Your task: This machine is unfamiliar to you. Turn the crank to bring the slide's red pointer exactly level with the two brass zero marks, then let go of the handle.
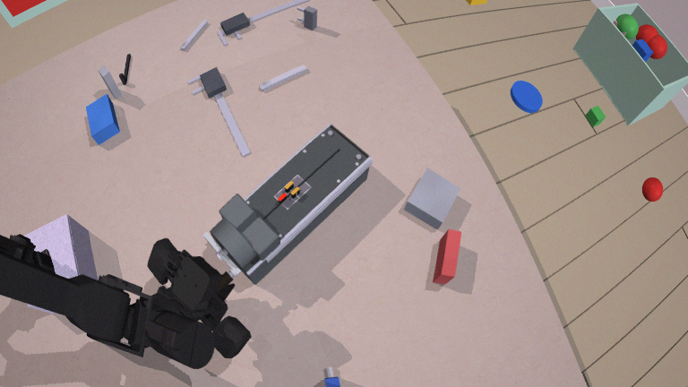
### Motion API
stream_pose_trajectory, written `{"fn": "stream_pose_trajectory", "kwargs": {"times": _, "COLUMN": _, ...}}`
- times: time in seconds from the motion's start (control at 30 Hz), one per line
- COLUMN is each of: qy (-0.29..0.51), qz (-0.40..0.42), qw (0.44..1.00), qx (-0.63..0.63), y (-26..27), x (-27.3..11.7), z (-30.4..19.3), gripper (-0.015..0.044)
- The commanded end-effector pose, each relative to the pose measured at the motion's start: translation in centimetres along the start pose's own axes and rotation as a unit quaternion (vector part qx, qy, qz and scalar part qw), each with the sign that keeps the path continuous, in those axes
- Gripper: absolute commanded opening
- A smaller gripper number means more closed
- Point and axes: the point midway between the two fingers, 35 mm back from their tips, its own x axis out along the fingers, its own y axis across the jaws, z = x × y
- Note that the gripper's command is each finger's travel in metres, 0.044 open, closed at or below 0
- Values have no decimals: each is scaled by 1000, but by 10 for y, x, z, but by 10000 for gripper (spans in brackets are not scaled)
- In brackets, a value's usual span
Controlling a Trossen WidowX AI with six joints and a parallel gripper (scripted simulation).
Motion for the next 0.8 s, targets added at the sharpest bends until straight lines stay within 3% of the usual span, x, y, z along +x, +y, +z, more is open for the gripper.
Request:
{"fn": "stream_pose_trajectory", "kwargs": {"times": 0.0, "qy": -6, "qz": -3, "qw": 1000, "qx": -4, "y": -2, "x": -7, "z": 6, "gripper": 0}}
{"fn": "stream_pose_trajectory", "kwargs": {"times": 0.77, "qy": -7, "qz": -2, "qw": 1000, "qx": -4, "y": 19, "x": -27, "z": 26, "gripper": 0}}
